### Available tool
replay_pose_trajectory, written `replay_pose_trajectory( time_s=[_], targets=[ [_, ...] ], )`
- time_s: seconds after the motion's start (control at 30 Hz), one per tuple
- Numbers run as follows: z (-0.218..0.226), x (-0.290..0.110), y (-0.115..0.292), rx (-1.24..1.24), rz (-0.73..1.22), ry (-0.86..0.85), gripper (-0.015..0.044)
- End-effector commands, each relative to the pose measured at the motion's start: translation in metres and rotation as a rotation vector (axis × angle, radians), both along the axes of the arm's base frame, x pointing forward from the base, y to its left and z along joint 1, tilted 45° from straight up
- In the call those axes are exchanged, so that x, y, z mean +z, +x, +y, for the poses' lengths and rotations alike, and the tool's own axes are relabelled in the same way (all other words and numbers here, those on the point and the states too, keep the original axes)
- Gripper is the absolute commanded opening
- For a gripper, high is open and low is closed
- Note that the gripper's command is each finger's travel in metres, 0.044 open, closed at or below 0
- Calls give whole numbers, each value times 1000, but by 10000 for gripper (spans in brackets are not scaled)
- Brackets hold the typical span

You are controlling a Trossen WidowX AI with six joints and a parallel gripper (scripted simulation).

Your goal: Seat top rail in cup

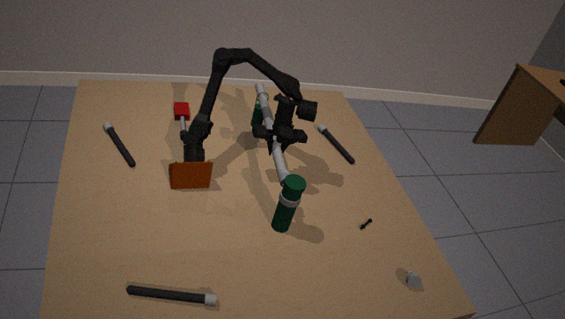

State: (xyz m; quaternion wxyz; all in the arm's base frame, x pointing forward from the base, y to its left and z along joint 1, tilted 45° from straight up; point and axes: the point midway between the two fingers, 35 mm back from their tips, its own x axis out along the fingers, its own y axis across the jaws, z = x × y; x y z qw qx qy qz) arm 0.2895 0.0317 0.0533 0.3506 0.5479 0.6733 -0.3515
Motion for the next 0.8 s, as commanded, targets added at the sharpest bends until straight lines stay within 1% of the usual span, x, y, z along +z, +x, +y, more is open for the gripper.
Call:
replay_pose_trajectory(
  time_s=[0.0,0.77],
  targets=[
    [-2,0,1,0,-3,-4,0],
    [-4,0,2,2,-6,-8,0]
  ],
)
